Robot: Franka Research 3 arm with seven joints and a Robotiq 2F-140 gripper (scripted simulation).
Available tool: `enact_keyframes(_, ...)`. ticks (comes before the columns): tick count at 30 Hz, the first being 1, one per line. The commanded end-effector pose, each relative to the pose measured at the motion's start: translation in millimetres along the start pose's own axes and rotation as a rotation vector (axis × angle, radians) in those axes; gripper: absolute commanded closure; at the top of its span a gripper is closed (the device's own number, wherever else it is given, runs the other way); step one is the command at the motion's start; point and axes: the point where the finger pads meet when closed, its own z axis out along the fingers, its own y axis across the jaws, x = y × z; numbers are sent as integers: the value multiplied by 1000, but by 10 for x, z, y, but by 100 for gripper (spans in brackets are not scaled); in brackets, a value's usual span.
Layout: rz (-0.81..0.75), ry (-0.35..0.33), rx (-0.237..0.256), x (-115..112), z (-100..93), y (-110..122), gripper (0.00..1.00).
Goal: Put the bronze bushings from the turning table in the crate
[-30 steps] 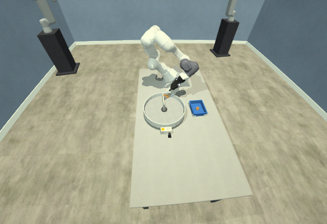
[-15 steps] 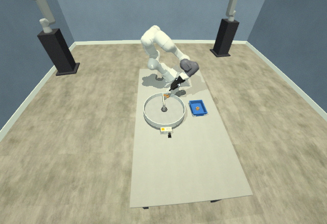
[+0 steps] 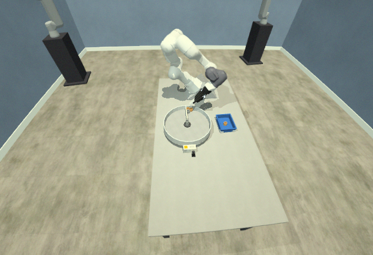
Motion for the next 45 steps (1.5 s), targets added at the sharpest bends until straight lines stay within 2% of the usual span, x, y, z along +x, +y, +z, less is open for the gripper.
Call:
enact_keyframes(1, -7, -5, 1, -19, -11, -6, 94)
enact_keyframes(45, -7, -5, 1, -60, 18, -4, 94)
